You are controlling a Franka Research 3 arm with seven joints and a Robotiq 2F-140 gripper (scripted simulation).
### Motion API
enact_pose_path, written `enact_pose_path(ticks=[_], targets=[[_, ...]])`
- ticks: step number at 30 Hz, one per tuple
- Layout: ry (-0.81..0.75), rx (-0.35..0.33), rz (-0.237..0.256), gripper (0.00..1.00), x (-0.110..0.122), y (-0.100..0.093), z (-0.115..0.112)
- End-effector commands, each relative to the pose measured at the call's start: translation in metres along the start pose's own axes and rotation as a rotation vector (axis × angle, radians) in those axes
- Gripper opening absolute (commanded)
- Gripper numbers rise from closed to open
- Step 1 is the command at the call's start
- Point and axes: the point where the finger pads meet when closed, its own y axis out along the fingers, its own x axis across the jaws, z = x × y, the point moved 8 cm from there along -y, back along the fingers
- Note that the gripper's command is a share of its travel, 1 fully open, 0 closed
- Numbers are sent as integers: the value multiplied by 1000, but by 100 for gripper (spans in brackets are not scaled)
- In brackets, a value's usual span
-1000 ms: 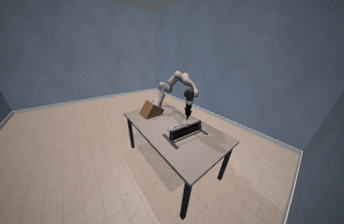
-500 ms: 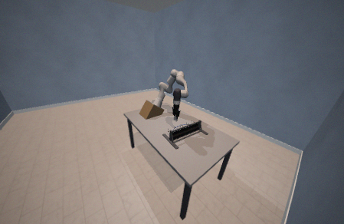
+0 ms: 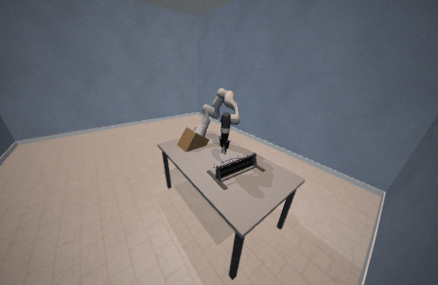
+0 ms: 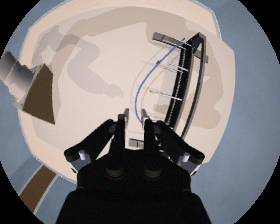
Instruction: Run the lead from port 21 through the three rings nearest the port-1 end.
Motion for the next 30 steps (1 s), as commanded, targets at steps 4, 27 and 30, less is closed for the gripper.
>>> enact_pose_path(ticks=[4,27,30], targets=[[-24,-4,-1,20,0,0,-1],[-24,-4,-1,20,0,21,-1],[-24,-4,-1,20,0,29,-1]])
